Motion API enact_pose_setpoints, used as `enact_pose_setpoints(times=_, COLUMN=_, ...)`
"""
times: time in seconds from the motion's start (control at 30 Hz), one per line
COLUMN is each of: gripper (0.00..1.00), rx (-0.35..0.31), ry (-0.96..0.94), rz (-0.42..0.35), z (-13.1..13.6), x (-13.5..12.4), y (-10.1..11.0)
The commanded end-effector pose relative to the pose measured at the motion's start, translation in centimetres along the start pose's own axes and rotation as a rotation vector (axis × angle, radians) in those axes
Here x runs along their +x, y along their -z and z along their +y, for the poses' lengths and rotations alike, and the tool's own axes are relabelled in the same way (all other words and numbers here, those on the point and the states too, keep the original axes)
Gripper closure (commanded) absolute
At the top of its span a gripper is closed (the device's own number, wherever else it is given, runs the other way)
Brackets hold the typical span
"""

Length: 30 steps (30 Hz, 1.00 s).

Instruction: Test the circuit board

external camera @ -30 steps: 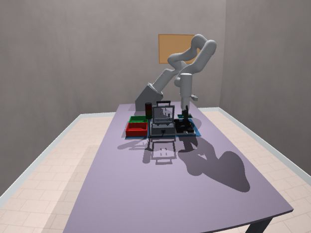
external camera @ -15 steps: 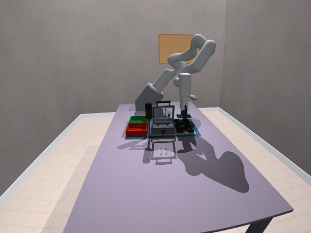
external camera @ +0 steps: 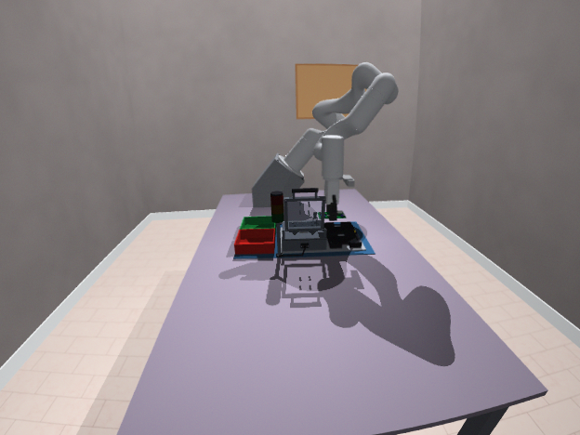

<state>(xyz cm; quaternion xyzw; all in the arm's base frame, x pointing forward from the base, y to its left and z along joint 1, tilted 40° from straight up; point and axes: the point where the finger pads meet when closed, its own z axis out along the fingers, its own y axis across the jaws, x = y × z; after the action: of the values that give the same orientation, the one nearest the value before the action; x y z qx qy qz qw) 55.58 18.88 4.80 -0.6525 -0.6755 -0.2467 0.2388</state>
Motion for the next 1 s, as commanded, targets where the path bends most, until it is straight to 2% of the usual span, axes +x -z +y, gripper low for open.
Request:
enact_pose_setpoints(times=0.0, gripper=0.21, rx=-0.003, ry=0.0, rz=-0.003, z=-0.5, x=-2.3, y=0.2)
enact_pose_setpoints(times=0.17, gripper=0.21, rx=-0.003, ry=0.0, rz=-0.003, z=-1.2, x=-5.3, y=0.4)
enact_pose_setpoints(times=0.23, gripper=0.21, rx=-0.003, ry=0.0, rz=-0.003, z=-1.2, x=-5.3, y=0.4)
enact_pose_setpoints(times=0.57, gripper=0.21, rx=-0.003, ry=0.0, rz=-0.003, z=-2.4, x=-10.2, y=0.8)
enact_pose_setpoints(times=0.73, gripper=0.21, rx=-0.003, ry=0.0, rz=-0.003, z=-2.7, x=-11.4, y=0.9)
enact_pose_setpoints(times=0.97, gripper=0.21, rx=-0.003, ry=0.0, rz=-0.003, z=-2.8, x=-11.7, y=0.9)
